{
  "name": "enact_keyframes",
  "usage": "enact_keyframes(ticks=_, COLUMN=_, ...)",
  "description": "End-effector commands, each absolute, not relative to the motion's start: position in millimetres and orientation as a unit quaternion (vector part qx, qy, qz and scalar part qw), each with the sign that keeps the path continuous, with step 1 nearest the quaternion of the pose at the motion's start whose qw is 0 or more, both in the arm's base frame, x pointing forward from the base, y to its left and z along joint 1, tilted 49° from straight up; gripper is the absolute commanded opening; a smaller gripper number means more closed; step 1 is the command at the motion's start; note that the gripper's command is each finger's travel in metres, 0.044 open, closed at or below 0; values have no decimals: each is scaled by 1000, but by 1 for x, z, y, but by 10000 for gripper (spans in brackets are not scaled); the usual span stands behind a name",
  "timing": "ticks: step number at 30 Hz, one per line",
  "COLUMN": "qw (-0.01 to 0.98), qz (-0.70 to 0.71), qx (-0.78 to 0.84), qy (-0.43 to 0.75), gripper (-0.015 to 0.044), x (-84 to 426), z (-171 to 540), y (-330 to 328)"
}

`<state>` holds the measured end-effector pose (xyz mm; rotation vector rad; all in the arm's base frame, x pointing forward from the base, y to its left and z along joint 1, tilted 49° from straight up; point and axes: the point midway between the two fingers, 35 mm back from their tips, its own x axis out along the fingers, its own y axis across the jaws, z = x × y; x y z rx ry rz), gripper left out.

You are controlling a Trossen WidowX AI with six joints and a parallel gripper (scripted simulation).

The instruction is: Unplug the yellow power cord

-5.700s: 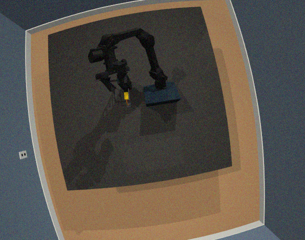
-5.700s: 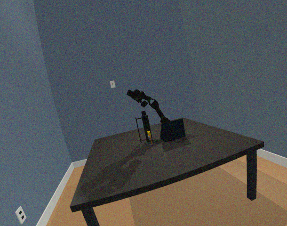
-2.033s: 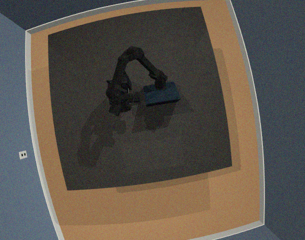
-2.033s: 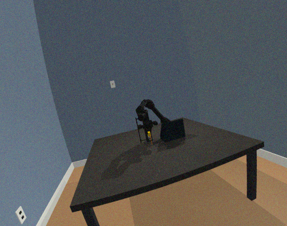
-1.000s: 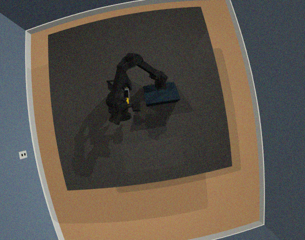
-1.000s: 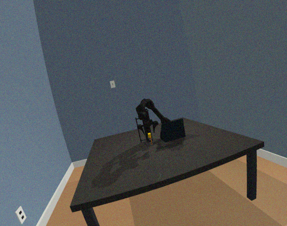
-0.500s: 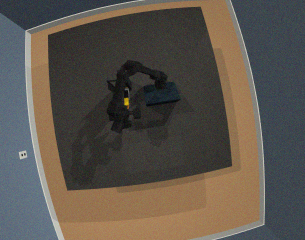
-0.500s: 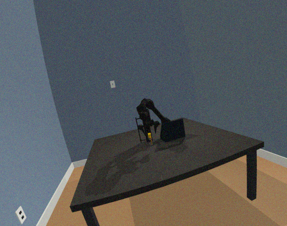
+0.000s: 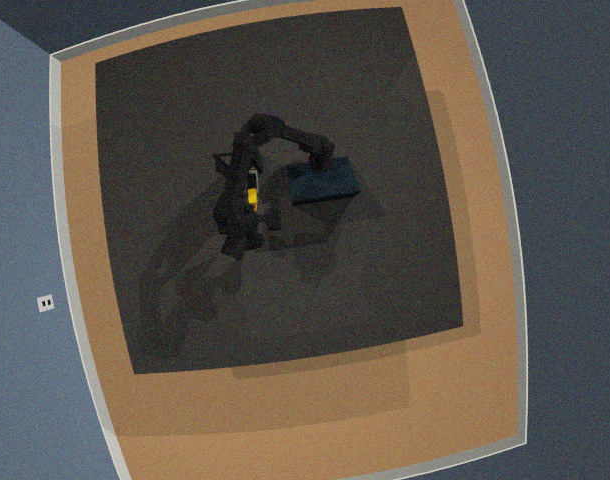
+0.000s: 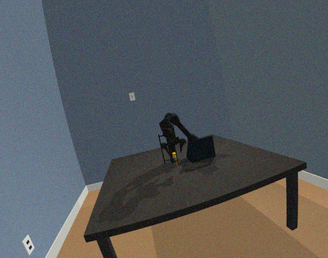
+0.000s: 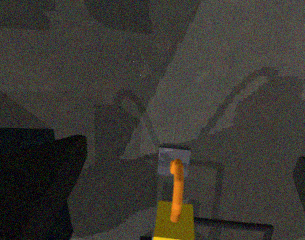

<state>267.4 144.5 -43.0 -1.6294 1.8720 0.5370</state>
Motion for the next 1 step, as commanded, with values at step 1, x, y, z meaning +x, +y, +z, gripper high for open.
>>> enact_keyframes(ticks=1, qw=297, qz=202, qx=-610, qy=706, gripper=440, x=267, z=-43, y=145)
